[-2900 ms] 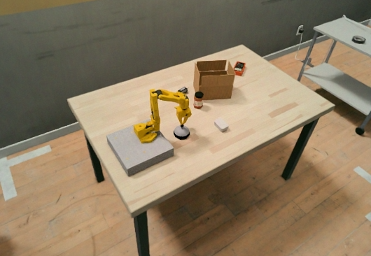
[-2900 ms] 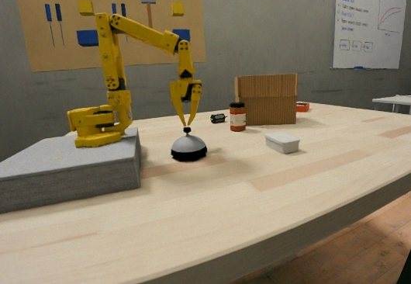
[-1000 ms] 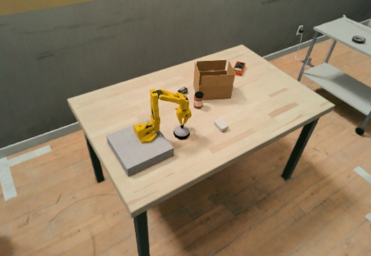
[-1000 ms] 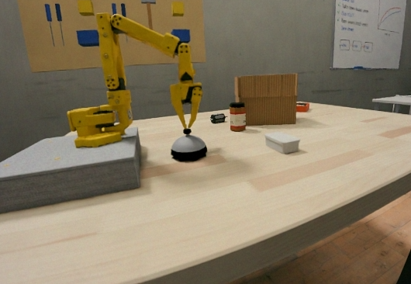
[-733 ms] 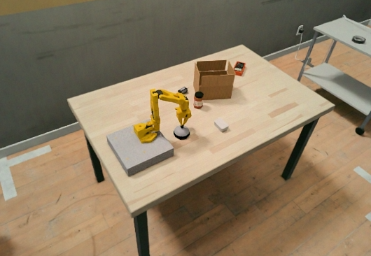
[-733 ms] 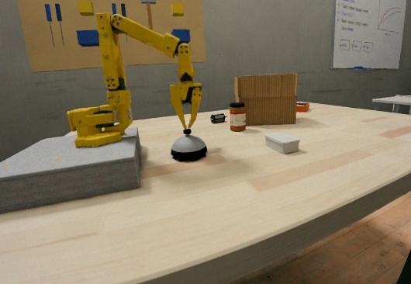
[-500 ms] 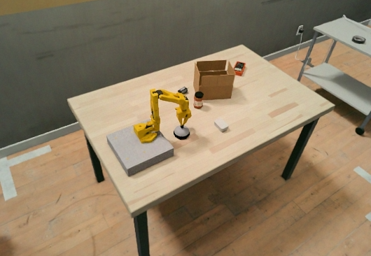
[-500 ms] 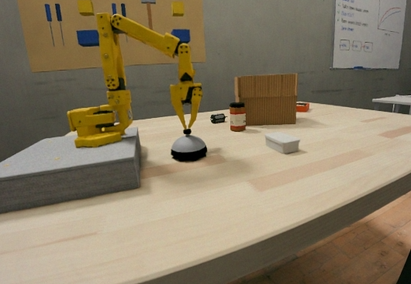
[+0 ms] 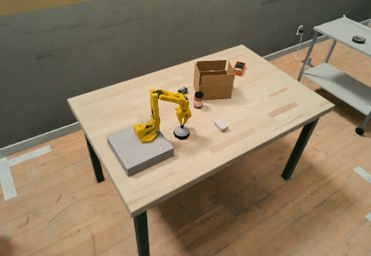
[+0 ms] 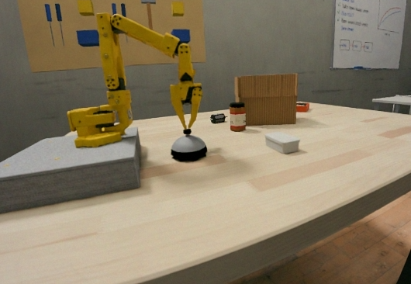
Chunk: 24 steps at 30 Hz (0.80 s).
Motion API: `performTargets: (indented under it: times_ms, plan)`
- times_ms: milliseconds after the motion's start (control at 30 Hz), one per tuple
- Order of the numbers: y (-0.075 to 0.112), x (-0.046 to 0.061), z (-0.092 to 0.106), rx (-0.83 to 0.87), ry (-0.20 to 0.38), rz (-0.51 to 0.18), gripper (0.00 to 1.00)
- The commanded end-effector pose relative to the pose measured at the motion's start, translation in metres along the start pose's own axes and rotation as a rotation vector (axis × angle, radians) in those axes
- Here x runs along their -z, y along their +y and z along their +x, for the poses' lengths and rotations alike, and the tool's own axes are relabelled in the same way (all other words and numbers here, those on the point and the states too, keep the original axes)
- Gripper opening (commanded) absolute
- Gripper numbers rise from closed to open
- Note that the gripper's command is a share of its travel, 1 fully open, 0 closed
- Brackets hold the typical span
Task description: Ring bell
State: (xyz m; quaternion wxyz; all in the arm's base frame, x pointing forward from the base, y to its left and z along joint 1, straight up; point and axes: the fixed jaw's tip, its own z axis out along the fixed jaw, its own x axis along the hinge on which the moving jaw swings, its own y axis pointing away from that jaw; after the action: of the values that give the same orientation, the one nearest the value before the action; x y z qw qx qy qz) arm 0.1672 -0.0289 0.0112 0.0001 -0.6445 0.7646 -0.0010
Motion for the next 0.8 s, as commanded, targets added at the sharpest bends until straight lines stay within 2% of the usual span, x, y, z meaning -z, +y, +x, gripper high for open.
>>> performTargets:
  times_ms: [0, 467, 700, 767]
  plan:
    - [0.004, -0.002, 0.001, -0.017, -0.001, -0.027, 0.0]
    - [0.004, 0.003, 0.001, -0.017, -0.001, -0.027, 0.0]
    - [0.003, 0.013, 0.001, -0.017, -0.001, -0.027, 0.0]
    - [0.003, 0.013, 0.001, -0.017, -0.001, -0.027, 0.0]
